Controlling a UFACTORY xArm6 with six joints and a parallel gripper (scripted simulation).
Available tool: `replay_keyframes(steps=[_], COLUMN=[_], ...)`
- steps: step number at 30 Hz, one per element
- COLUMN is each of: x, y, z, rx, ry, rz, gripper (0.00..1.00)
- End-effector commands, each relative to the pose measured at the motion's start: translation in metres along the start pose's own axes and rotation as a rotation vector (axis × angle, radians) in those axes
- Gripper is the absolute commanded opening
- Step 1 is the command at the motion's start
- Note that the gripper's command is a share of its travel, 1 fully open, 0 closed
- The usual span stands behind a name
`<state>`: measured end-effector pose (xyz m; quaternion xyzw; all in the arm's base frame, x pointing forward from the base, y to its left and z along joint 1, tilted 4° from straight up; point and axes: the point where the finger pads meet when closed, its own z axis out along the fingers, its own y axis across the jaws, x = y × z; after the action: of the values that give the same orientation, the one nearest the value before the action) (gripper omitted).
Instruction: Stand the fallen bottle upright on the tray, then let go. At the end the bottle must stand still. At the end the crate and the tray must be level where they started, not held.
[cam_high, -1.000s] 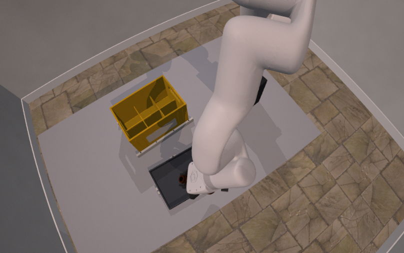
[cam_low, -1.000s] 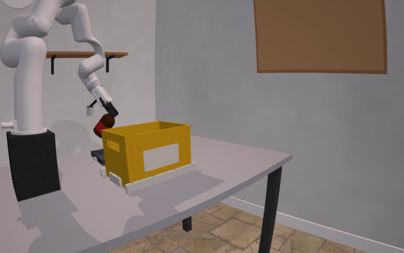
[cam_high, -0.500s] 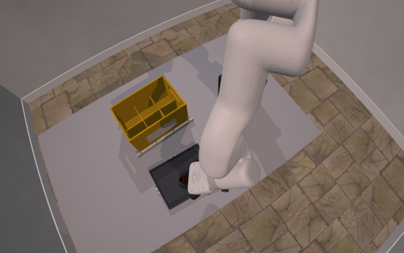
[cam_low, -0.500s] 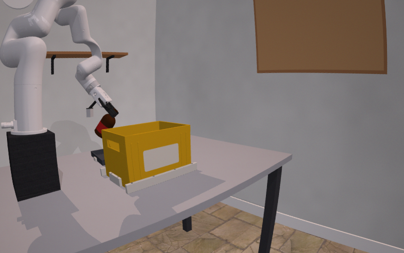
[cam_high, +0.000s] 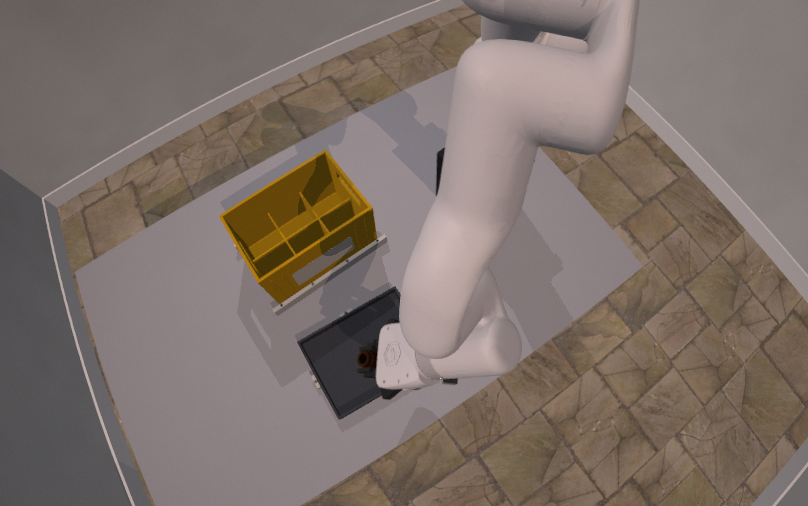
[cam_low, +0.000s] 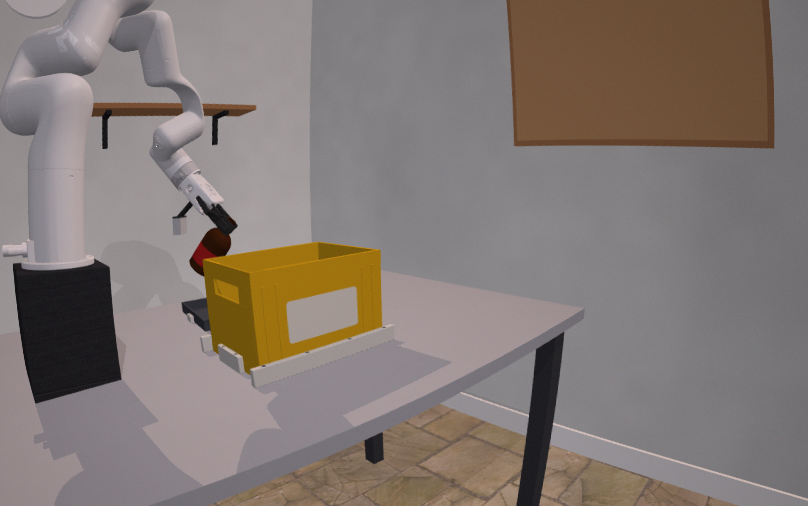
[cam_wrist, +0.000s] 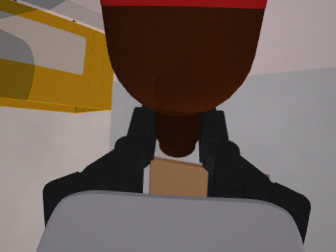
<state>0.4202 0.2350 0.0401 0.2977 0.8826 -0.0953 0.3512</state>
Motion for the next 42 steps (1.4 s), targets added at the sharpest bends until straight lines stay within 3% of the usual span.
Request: replay_keyframes(steps=[1, 13, 42], x=[-0.0011, -0.0007, 0.0001], y=[0.0014, 0.0010, 0.0012], z=[-0.0009, -0.0007, -0.0020], rx=[-0.003, -0.001, -0.002], ry=[-0.001, -0.017, -0.165], rz=[0.002, 0.002, 0.002], gripper=[0.00, 0.00, 0.00])
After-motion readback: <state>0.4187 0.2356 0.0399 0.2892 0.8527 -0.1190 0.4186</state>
